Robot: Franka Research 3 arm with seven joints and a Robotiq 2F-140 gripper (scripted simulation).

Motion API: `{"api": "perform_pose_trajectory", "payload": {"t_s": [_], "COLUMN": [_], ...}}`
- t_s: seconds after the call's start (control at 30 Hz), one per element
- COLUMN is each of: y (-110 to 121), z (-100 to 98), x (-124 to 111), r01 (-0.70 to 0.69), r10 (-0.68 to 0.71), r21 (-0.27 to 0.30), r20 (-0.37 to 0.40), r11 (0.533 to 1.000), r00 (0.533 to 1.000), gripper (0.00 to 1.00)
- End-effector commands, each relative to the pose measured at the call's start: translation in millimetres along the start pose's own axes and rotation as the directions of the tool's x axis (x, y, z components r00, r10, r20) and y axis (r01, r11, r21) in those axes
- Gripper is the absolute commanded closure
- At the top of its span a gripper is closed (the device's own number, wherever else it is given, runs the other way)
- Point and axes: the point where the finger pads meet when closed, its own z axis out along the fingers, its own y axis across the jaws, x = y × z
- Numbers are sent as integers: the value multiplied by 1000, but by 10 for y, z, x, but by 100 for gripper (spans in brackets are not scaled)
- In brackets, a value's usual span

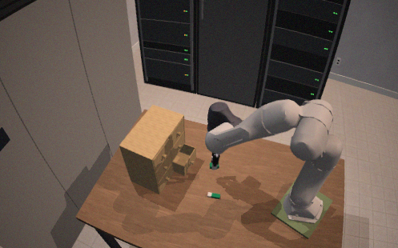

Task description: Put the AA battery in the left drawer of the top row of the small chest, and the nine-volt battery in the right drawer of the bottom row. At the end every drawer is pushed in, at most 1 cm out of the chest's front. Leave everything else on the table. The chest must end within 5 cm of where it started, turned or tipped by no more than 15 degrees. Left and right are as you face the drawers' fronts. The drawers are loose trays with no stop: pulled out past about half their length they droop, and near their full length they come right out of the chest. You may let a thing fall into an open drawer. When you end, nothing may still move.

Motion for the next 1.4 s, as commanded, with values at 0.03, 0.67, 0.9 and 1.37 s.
{"api": "perform_pose_trajectory", "payload": {"t_s": [0.03, 0.67, 0.9, 1.37], "y": [3, 89, 186, 193], "z": [-1, -2, -2, -94], "x": [0, -55, -113, -117], "r01": [-18, -229, -452, -465], "r10": [18, 229, 452, 465], "r21": [3, 4, 7, 7], "r20": [0, 0, 1, 1], "r11": [1000, 973, 892, 885], "r00": [1000, 973, 892, 885], "gripper": [86, 86, 86, 86]}}
